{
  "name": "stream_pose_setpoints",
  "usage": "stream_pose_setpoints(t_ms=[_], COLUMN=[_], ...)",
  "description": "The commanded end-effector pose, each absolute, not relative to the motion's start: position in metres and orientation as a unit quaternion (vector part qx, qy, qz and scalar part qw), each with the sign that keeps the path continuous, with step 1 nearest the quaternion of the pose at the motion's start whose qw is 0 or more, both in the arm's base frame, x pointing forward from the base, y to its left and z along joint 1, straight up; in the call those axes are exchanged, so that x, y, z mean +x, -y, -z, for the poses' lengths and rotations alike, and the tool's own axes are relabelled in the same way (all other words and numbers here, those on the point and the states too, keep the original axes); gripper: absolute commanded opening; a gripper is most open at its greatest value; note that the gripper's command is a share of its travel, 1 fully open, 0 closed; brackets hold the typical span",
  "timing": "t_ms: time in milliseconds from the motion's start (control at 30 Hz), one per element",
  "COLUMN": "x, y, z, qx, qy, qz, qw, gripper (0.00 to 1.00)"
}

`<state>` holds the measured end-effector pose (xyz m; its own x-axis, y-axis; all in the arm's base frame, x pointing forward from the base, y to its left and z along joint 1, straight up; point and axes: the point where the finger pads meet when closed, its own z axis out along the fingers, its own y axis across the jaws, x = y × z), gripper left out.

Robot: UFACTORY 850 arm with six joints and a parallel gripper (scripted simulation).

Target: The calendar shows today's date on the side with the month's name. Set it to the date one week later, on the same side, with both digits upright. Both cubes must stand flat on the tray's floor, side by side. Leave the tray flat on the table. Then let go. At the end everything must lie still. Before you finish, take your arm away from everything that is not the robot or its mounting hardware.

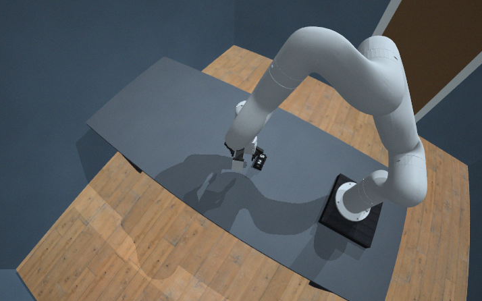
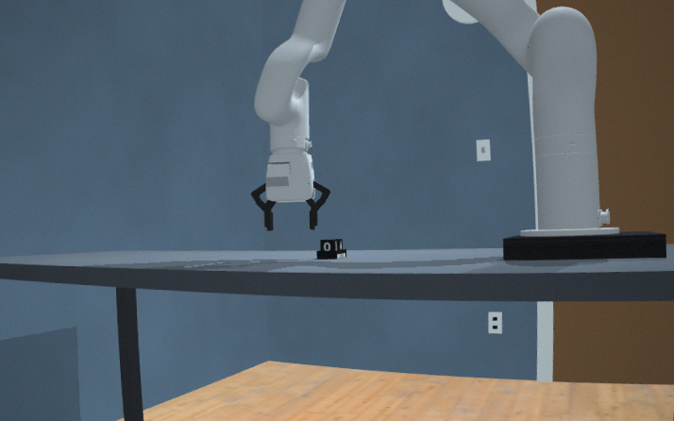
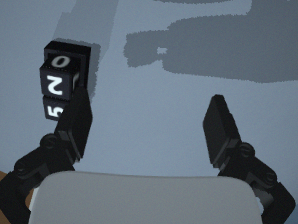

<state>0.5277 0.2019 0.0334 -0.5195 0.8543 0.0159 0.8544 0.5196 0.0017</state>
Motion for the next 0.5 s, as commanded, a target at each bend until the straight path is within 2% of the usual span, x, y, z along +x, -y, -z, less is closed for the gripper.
stream_pose_setpoints(t_ms=[0,467], x=[0.536,0.541], y=[-0.183,-0.173], z=[-0.036,-0.037], qx=[-0.524,-0.630], qy=[0.852,0.776], qz=[0.000,0.000], qw=[0.001,0.001], gripper=[1.00,1.00])
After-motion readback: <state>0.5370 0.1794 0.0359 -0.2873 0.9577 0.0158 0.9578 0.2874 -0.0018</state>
